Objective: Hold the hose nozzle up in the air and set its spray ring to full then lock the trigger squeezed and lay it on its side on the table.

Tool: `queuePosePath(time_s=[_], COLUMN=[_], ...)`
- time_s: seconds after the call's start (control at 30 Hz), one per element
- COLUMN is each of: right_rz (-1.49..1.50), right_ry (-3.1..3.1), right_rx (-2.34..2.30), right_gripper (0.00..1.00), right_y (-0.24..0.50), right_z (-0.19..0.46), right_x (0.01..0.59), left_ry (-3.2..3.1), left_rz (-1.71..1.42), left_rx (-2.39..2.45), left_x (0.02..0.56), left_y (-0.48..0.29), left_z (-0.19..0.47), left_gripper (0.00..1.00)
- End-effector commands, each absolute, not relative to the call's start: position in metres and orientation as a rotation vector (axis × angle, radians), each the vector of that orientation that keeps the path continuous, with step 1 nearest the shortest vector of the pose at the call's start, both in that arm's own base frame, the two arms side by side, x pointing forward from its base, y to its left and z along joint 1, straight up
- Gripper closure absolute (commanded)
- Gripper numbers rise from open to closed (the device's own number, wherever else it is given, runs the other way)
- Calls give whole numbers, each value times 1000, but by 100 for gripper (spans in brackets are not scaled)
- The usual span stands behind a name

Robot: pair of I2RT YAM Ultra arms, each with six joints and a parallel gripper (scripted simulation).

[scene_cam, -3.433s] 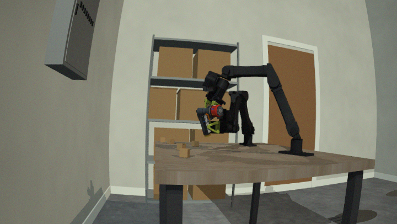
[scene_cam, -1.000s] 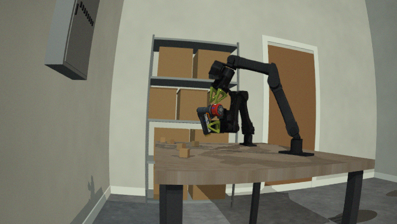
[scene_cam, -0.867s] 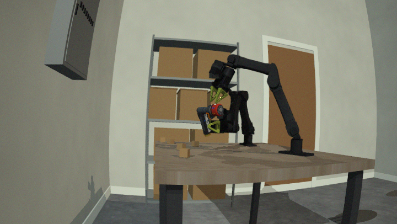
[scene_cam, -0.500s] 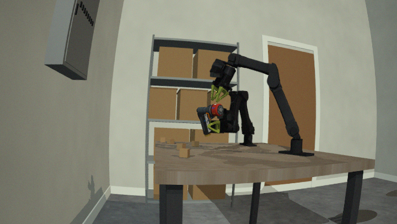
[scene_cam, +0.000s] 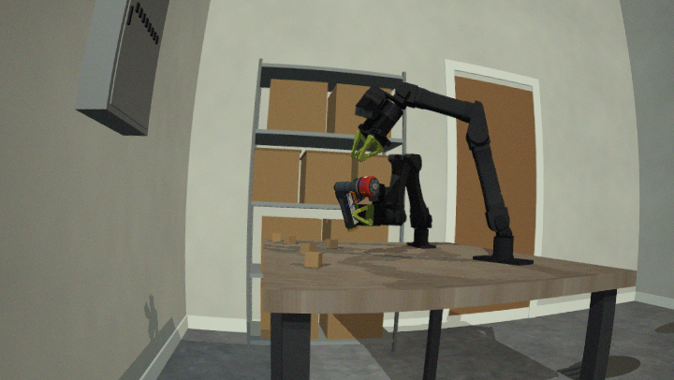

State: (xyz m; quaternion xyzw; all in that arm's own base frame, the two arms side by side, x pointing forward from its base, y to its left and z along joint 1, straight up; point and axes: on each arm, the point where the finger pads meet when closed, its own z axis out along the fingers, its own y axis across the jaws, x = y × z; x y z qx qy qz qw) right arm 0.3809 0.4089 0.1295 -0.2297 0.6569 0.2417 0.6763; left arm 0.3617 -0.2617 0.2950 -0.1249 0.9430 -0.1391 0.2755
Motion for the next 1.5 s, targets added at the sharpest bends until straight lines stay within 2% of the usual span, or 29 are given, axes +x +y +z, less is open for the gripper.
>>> queuePosePath(time_s=[0.0, 0.37, 0.7, 1.1, 1.47], right_rz=[622, 622, 622, 622, 622], right_ry=[1309, 1309, 1309, 1309, 1309], right_rx=[-427, -427, -427, -427, -427], right_gripper=[65, 65, 65, 65, 65], right_y=[416, 416, 416, 416, 416], right_z=[200, 200, 200, 200, 200], right_x=[380, 380, 380, 380, 380], left_ry=[2414, 2170, 1981, 1735, 1489], left_rz=[-495, -487, -421, -266, -2], left_rx=[-238, -160, -100, -10, 69], left_x=[375, 409, 418, 409, 378], left_y=[-262, -194, -141, -74, -8], left_z=[320, 355, 379, 409, 429], left_gripper=[63, 63, 63, 63, 63])
